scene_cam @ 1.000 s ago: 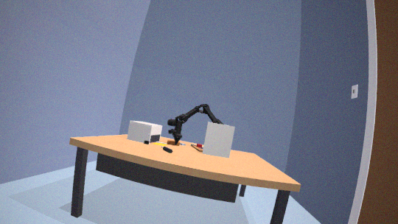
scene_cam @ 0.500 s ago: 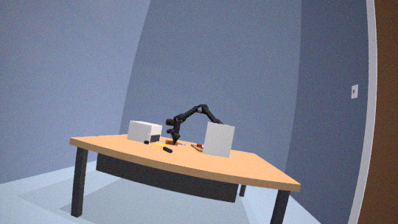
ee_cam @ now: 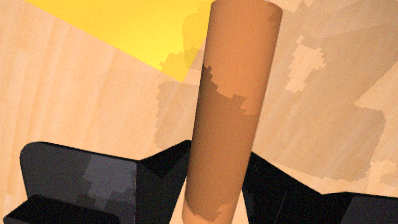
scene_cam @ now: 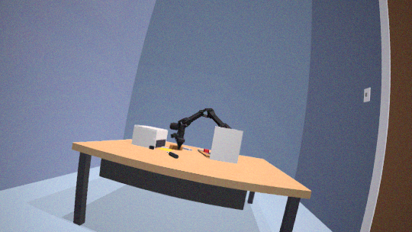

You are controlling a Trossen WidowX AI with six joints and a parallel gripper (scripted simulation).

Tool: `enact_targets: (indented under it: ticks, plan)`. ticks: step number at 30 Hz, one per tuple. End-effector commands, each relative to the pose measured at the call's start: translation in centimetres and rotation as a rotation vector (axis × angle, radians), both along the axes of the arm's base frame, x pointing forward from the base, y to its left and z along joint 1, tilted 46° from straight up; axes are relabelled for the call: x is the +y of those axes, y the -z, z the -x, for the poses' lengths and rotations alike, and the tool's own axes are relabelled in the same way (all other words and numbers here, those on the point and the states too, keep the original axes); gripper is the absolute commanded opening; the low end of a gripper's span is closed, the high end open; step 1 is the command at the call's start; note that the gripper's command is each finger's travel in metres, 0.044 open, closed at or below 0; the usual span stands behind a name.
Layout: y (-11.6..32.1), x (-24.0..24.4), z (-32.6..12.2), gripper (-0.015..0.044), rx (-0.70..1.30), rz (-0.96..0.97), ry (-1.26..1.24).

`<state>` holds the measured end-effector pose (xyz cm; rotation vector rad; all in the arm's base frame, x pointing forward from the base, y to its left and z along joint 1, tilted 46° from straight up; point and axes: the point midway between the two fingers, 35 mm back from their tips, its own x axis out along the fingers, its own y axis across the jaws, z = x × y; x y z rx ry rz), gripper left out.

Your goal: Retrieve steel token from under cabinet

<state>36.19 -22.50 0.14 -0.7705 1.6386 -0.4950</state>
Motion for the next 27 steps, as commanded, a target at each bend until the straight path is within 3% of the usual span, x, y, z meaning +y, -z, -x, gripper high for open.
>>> enact_targets:
  ticks: [1, 27]
  plan:
    - [0.1, 0.0, -0.6, 0.0000, -0.006, 0.001, 0.002]
    - [1.6, 1.2, -1.3, 0.0000, -0.006, 0.001, 0.002]
